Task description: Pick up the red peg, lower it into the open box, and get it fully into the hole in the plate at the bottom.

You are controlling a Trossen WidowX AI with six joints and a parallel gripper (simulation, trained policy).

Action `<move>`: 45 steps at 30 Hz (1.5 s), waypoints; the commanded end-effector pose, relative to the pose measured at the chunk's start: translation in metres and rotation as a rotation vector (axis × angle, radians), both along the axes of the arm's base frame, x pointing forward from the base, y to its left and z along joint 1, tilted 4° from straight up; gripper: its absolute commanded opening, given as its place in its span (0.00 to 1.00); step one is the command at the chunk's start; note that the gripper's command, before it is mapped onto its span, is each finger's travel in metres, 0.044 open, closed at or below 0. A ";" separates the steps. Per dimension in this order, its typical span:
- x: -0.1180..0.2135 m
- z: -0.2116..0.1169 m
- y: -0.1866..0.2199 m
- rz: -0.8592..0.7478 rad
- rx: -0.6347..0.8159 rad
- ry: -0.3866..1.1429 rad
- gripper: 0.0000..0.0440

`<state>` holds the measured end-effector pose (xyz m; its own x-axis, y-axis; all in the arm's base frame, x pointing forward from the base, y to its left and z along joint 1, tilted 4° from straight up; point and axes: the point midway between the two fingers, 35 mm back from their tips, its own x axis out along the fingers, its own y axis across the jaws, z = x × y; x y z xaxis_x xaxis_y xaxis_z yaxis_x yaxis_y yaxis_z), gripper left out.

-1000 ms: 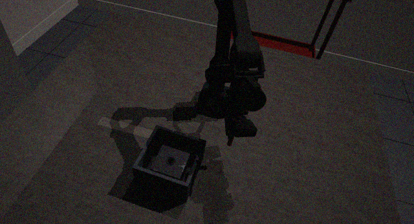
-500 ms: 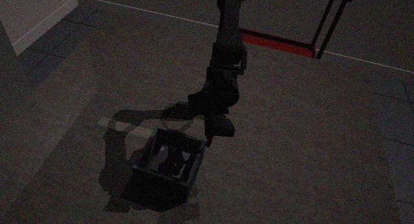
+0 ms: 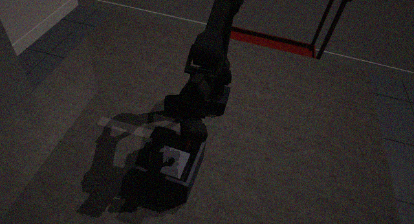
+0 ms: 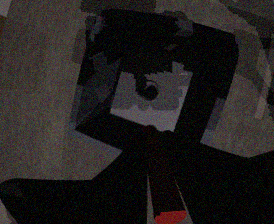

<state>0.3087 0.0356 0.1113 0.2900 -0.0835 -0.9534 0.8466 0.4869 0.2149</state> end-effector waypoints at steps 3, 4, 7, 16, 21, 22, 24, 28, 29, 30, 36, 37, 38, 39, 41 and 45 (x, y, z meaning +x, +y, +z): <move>0.013 -0.005 -0.014 -0.023 0.007 0.002 0.01; 0.014 -0.007 -0.017 -0.027 0.008 0.005 0.01; 0.018 -0.012 -0.023 -0.038 0.015 0.016 0.02; 0.027 -0.036 -0.033 -0.049 0.031 0.066 0.03; 0.030 -0.053 -0.037 -0.035 0.026 0.099 0.22; 0.031 -0.056 -0.038 -0.030 0.024 0.105 0.28; 0.030 -0.061 -0.040 -0.017 0.017 0.127 0.35; 0.037 -0.063 -0.042 -0.016 0.015 0.135 0.39; 0.040 -0.063 -0.043 -0.014 0.015 0.129 0.45; 0.044 -0.062 -0.045 -0.011 0.014 0.124 0.51; 0.061 -0.060 -0.052 0.004 0.009 0.108 0.80; 0.064 -0.059 -0.053 0.006 0.007 0.106 0.84; 0.067 -0.059 -0.055 0.007 0.005 0.103 0.89; 0.070 -0.058 -0.057 0.008 0.003 0.100 0.93; 0.077 -0.057 -0.060 0.009 -0.002 0.087 1.00; 0.089 -0.052 -0.071 -0.003 -0.015 0.049 1.00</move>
